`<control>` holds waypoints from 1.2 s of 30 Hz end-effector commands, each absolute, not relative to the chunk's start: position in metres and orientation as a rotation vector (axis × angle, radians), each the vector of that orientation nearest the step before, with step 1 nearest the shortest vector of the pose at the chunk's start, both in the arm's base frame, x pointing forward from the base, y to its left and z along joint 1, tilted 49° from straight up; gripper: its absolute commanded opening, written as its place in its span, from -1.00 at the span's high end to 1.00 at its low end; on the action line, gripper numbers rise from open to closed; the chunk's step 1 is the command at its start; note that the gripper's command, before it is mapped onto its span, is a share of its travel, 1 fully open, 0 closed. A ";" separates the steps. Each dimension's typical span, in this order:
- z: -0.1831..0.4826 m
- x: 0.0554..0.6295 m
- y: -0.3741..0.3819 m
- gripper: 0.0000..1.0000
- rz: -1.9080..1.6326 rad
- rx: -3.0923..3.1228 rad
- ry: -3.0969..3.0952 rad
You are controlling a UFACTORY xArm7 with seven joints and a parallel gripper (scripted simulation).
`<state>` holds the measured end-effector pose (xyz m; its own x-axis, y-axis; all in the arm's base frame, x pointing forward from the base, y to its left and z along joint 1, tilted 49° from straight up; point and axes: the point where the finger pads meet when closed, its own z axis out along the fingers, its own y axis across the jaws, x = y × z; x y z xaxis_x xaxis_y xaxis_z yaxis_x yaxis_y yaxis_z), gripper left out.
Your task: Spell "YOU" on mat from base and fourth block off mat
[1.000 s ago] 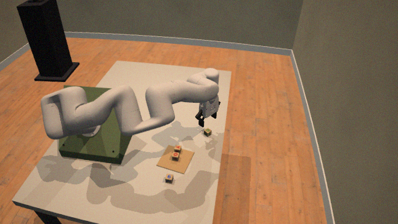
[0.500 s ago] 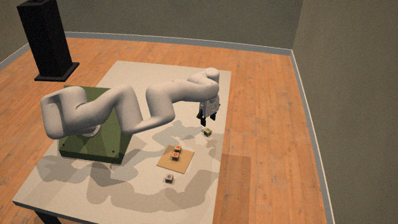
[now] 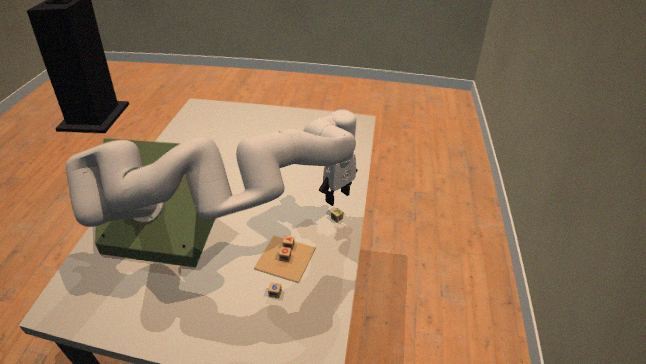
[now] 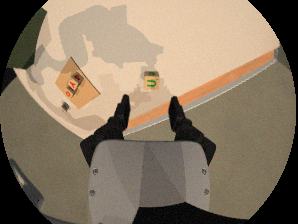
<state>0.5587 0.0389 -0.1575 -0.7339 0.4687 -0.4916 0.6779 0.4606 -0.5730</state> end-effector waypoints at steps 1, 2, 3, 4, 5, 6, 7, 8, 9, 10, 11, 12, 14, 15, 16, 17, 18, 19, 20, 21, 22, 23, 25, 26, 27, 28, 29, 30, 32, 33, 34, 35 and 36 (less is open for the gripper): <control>-0.156 0.560 0.042 -0.37 -1.133 0.984 2.449; -0.156 0.560 0.042 -0.37 -1.133 0.984 2.449; -0.156 0.560 0.042 -0.37 -1.133 0.984 2.449; -0.156 0.560 0.042 -0.37 -1.133 0.984 2.449; -0.156 0.560 0.042 -0.37 -1.133 0.984 2.449; -0.156 0.560 0.042 -0.37 -1.133 0.984 2.449; -0.156 0.560 0.042 -0.37 -1.133 0.984 2.449; -0.156 0.560 0.042 -0.37 -1.133 0.984 2.449; -0.156 0.560 0.042 -0.37 -1.133 0.984 2.449; -0.156 0.560 0.042 -0.37 -1.133 0.984 2.449; -0.156 0.560 0.042 -0.37 -1.133 0.984 2.449; -0.156 0.560 0.041 -0.37 -1.133 0.984 2.449; -0.157 0.560 0.041 -0.37 -1.133 0.984 2.449; -0.157 0.560 0.041 -0.37 -1.133 0.984 2.449; -0.157 0.560 0.041 -0.37 -1.133 0.984 2.449; -0.157 0.560 0.041 -0.37 -1.133 0.984 2.449; -0.157 0.560 0.041 -0.37 -1.133 0.984 2.449; -0.158 0.560 0.040 -0.37 -1.133 0.984 2.449; -0.158 0.560 0.040 -0.37 -1.133 0.984 2.449; -0.158 0.560 0.039 -0.37 -1.133 0.984 2.449; -0.159 0.560 0.039 -0.37 -1.133 0.984 2.449; -0.160 0.560 0.038 -0.37 -1.133 0.984 2.449; -0.161 0.560 0.037 -0.37 -1.133 0.984 2.449; -0.161 0.560 0.036 -0.37 -1.133 0.984 2.449; -0.162 0.560 0.035 -0.37 -1.133 0.984 2.449; -0.163 0.560 0.034 -0.37 -1.133 0.984 2.449; -0.164 0.560 0.033 -0.37 -1.133 0.984 2.449; -0.165 0.560 0.033 -0.37 -1.133 0.984 2.449; -0.166 0.560 0.031 -0.37 -1.133 0.984 2.449; -0.167 0.560 0.029 -0.37 -1.133 0.984 2.449; -0.167 0.560 0.029 -0.37 -1.133 0.984 2.449; -0.167 0.560 0.029 -0.37 -1.133 0.984 2.449; -0.168 0.560 0.028 -0.37 -1.133 0.984 2.449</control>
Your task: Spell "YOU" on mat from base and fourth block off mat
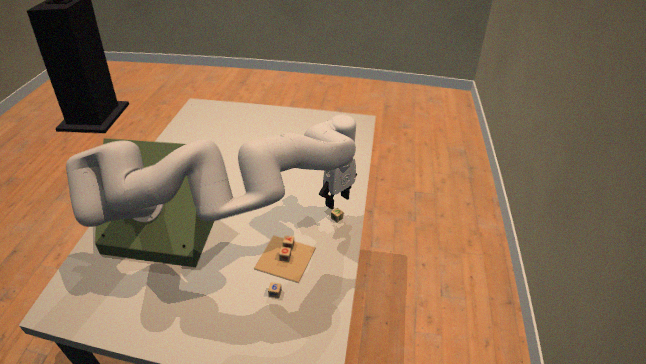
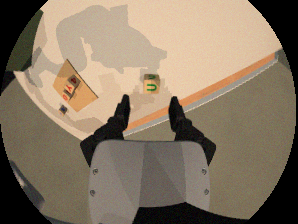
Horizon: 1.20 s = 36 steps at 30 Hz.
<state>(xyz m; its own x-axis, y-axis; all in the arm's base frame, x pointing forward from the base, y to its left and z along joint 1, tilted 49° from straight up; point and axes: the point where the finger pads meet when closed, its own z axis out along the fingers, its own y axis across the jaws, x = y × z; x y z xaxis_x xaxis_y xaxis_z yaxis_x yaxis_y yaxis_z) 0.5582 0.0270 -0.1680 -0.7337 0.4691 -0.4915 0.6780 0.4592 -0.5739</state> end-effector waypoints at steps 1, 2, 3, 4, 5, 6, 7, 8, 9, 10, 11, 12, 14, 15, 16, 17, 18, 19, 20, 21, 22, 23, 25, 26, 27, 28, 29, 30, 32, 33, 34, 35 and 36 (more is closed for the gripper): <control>-0.169 0.560 0.027 -0.37 -1.133 0.984 2.449; -0.170 0.560 0.026 -0.37 -1.133 0.984 2.449; -0.172 0.560 0.025 -0.37 -1.133 0.984 2.449; -0.173 0.560 0.024 -0.37 -1.133 0.984 2.449; -0.174 0.560 0.023 -0.37 -1.133 0.984 2.449; -0.175 0.560 0.021 -0.37 -1.133 0.984 2.449; -0.176 0.560 0.020 -0.37 -1.133 0.984 2.449; -0.177 0.560 0.019 -0.37 -1.133 0.984 2.449; -0.178 0.560 0.018 -0.37 -1.133 0.984 2.449; -0.179 0.560 0.017 -0.37 -1.133 0.984 2.449; -0.180 0.560 0.016 -0.37 -1.133 0.984 2.449; -0.181 0.560 0.014 -0.37 -1.133 0.984 2.449; -0.183 0.560 0.012 -0.37 -1.133 0.984 2.449; -0.183 0.560 0.012 -0.37 -1.133 0.984 2.449; -0.183 0.560 0.012 -0.37 -1.133 0.984 2.449; -0.184 0.560 0.011 -0.37 -1.133 0.984 2.449; -0.185 0.560 0.010 -0.37 -1.133 0.984 2.449; -0.186 0.560 0.009 -0.37 -1.133 0.984 2.449; -0.187 0.560 0.009 -0.37 -1.133 0.984 2.449; -0.187 0.560 0.008 -0.37 -1.133 0.984 2.449; -0.188 0.560 0.007 -0.37 -1.133 0.984 2.449; -0.188 0.559 0.007 -0.37 -1.133 0.984 2.449; -0.189 0.559 0.005 -0.37 -1.133 0.984 2.449; -0.190 0.559 0.005 -0.37 -1.133 0.984 2.449; -0.190 0.559 0.005 -0.37 -1.133 0.984 2.449; -0.191 0.559 0.004 -0.37 -1.133 0.984 2.449; -0.191 0.559 0.004 -0.37 -1.133 0.984 2.449; -0.191 0.559 0.004 -0.37 -1.133 0.984 2.449; -0.191 0.559 0.004 -0.37 -1.133 0.984 2.449; -0.191 0.559 0.004 -0.37 -1.133 0.984 2.449; -0.191 0.559 0.003 -0.37 -1.133 0.984 2.449; -0.191 0.559 0.003 -0.37 -1.133 0.984 2.449; -0.191 0.559 0.003 -0.37 -1.133 0.984 2.449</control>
